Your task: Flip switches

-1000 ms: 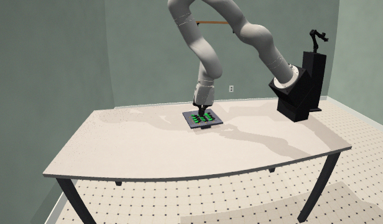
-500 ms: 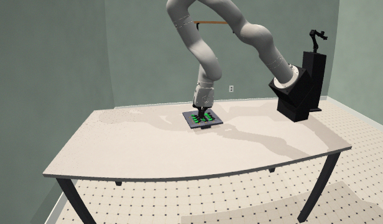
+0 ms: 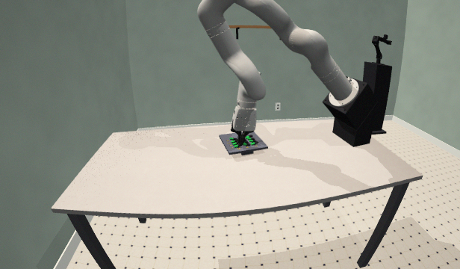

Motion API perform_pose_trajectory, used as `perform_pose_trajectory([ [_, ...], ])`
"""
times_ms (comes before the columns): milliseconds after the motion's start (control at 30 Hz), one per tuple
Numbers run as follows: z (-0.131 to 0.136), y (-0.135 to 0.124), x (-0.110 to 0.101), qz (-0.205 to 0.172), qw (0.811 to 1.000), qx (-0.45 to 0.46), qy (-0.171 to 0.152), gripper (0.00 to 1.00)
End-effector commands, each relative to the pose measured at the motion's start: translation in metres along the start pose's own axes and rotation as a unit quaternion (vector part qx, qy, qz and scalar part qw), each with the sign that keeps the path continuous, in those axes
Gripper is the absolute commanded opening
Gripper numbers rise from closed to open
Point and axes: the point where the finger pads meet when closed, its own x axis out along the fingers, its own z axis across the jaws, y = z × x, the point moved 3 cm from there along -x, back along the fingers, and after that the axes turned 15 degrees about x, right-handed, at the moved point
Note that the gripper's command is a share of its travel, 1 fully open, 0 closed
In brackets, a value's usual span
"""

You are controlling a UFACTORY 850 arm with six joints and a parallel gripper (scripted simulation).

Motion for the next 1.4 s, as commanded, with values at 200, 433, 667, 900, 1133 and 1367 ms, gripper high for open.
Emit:
perform_pose_trajectory([
  [200,0.000,0.000,0.003,0.000,1.000,0.000,0.000,0.00],
  [433,0.000,0.000,0.005,0.000,1.000,0.000,0.000,0.00],
  [667,0.000,0.000,0.006,0.000,1.000,0.000,0.000,0.00],
  [900,0.000,0.000,0.006,0.000,1.000,0.000,0.000,0.00],
  [1133,0.000,0.000,0.003,0.000,1.000,0.000,0.000,0.00],
  [1367,0.000,0.000,-0.012,0.000,1.000,0.000,0.000,0.00],
])
